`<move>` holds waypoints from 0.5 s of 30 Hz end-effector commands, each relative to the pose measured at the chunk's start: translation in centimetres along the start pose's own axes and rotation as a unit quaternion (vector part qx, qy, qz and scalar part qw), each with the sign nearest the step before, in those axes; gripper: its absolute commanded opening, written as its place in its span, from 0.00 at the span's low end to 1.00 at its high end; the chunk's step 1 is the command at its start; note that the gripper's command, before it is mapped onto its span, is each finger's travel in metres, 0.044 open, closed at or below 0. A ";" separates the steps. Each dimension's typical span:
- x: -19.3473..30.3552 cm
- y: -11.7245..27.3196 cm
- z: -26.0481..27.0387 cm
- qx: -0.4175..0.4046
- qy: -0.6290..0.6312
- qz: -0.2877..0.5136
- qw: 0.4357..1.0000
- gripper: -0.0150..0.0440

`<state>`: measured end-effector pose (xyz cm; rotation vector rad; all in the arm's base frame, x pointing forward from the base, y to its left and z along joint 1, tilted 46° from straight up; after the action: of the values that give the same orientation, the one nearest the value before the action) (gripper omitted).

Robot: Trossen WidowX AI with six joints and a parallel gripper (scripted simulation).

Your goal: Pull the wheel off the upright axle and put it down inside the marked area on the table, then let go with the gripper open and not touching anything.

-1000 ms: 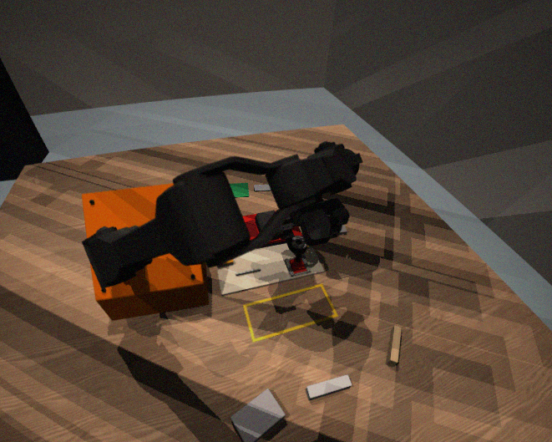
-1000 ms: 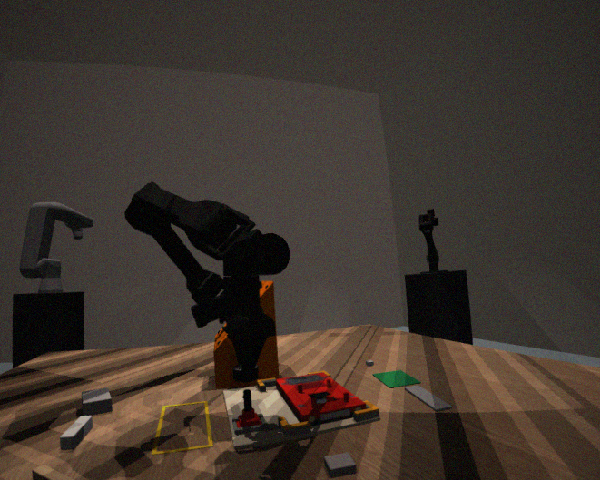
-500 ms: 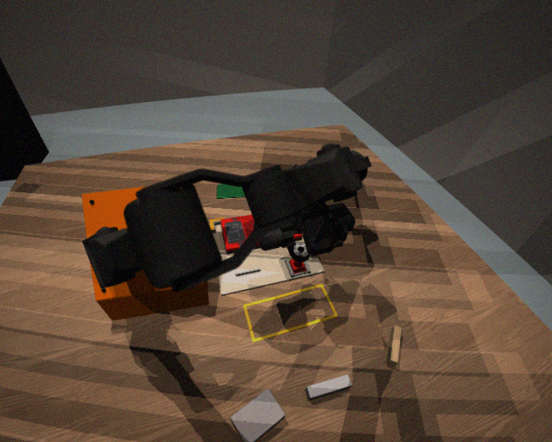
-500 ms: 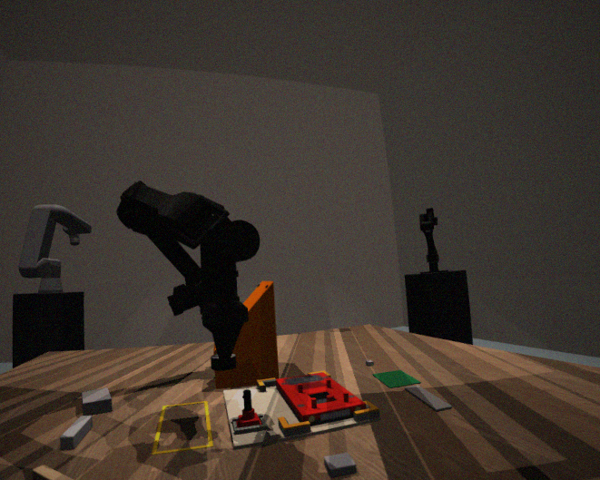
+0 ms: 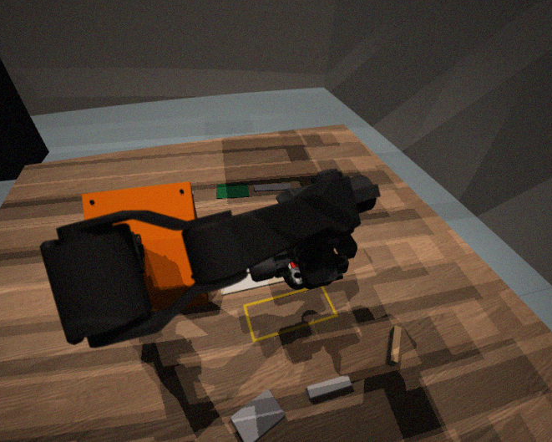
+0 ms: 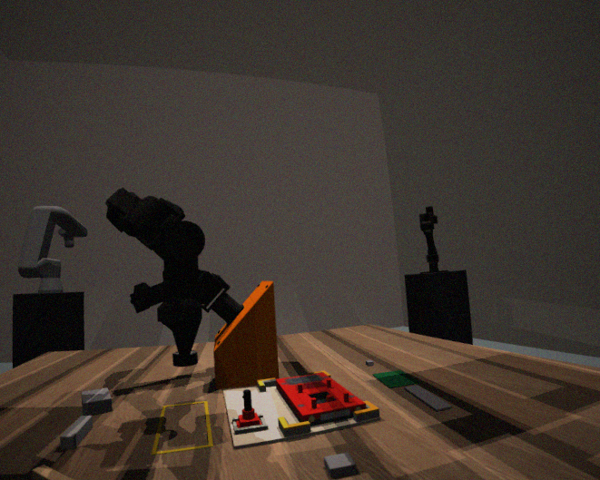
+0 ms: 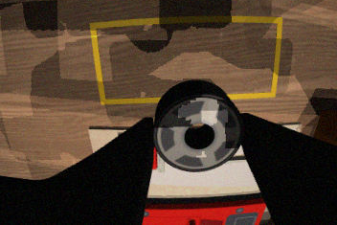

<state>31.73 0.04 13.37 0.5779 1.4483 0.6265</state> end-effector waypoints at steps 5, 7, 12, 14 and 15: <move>-0.8 -0.5 -0.6 0.002 0.004 -0.003 1.000 0.25; -0.8 -1.2 -0.6 0.002 0.004 -0.004 1.000 0.25; -0.8 -2.2 -0.6 0.002 0.004 -0.004 1.000 0.25; -0.8 -2.9 -0.5 0.002 0.003 -0.003 1.000 0.25; -0.8 -3.3 -0.5 0.002 0.003 -0.003 1.000 0.25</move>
<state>31.43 -2.22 12.47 0.5735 1.4404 0.6301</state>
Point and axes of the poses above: the point midway between the two fingers, 35 mm back from their tips, its own y axis back along the fingers, its own z axis across the jaws, x = y × z, the point moved 8 cm from there along y, back along the fingers, and after that the axes turned 6 degrees about -y, right-handed, at the moved point
